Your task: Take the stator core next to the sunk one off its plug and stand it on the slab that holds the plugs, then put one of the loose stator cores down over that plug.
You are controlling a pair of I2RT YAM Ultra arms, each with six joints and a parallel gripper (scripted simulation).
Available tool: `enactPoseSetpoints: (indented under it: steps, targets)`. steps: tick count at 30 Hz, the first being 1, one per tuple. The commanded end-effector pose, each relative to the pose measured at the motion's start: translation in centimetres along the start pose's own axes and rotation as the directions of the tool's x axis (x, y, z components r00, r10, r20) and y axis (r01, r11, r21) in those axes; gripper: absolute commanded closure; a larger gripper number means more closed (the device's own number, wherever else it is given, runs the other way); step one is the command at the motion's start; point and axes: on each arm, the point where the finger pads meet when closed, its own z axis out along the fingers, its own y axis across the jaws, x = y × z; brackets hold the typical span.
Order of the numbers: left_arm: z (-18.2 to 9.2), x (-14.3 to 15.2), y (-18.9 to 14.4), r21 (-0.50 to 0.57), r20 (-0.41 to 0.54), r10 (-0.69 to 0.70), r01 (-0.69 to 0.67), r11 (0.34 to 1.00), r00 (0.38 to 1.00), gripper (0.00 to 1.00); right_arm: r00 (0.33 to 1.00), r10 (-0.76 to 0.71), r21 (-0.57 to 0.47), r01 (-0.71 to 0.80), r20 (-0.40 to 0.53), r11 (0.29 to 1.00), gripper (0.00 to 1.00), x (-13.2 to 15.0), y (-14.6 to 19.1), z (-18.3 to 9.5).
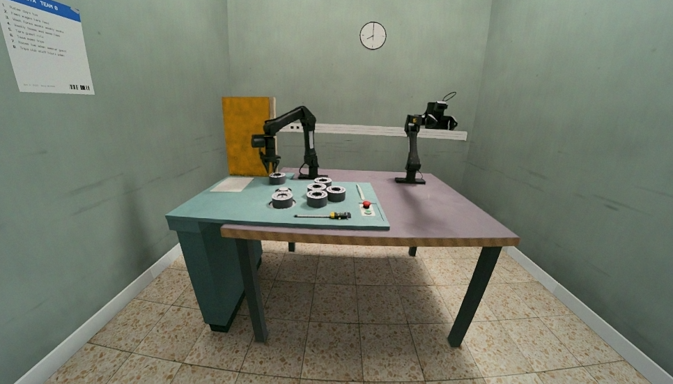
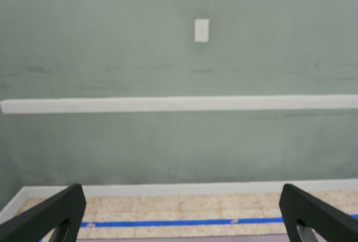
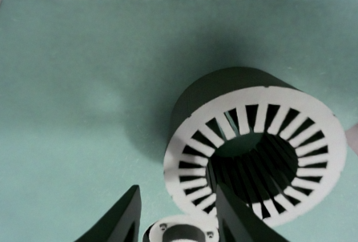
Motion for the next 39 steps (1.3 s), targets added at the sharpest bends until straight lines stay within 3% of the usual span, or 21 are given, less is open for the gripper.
enactPoseSetpoints:
  steps: [1, 6, 10, 12, 30, 31, 34, 39]
  targets:
    - [-0.5, -2.6, 0.2, -0.007, 0.084, 0.007, -0.006, 1.000, 0.996, 0.00, 1.000, 0.001, -0.004, -0.001, 0.019, 1.000, 0.61, -0.5, -0.3, -2.2]
    - [-0.5, -2.6, 0.2, -0.007, 0.084, 0.007, -0.006, 1.000, 0.996, 0.00, 1.000, 0.001, -0.006, -0.001, 0.019, 1.000, 0.61, -0.5, -0.4, -3.7]
    - [-0.5, -2.6, 0.2, -0.007, 0.084, 0.007, -0.006, 1.000, 0.996, 0.00, 1.000, 0.001, 0.045, -0.001, 0.016, 0.999, 0.61, -0.5, -0.4, -2.6]
    - [-0.5, -2.6, 0.2, -0.007, 0.084, 0.007, -0.006, 1.000, 0.996, 0.00, 1.000, 0.002, -0.007, -0.002, 0.019, 1.000, 0.61, -0.5, -0.4, -4.6]
    - [-0.5, -2.6, 0.2, -0.007, 0.084, 0.007, -0.006, 1.000, 0.996, 0.00, 1.000, 0.002, 0.020, -0.002, 0.017, 1.000, 0.63, -0.5, -0.7, -3.9]
    - [-0.5, -2.6, 0.2, -0.007, 0.084, 0.007, -0.006, 1.000, 0.996, 0.00, 0.998, -0.059, 0.068, 0.061, -0.028, 0.996, 0.63, 1.8, -1.6, -2.6]
    - [-0.5, -2.6, 0.2, -0.007, 0.084, 0.007, -0.006, 1.000, 0.996, 0.00, 0.987, -0.158, -0.017, 0.157, -0.024, 0.987, 0.63, 4.3, -0.3, -3.3]
    - [-0.5, -2.6, 0.2, -0.007, 0.084, 0.007, -0.006, 1.000, 0.996, 0.00, 0.916, -0.400, -0.016, 0.400, 0.012, 0.916, 0.63, 9.9, -1.6, -3.0]
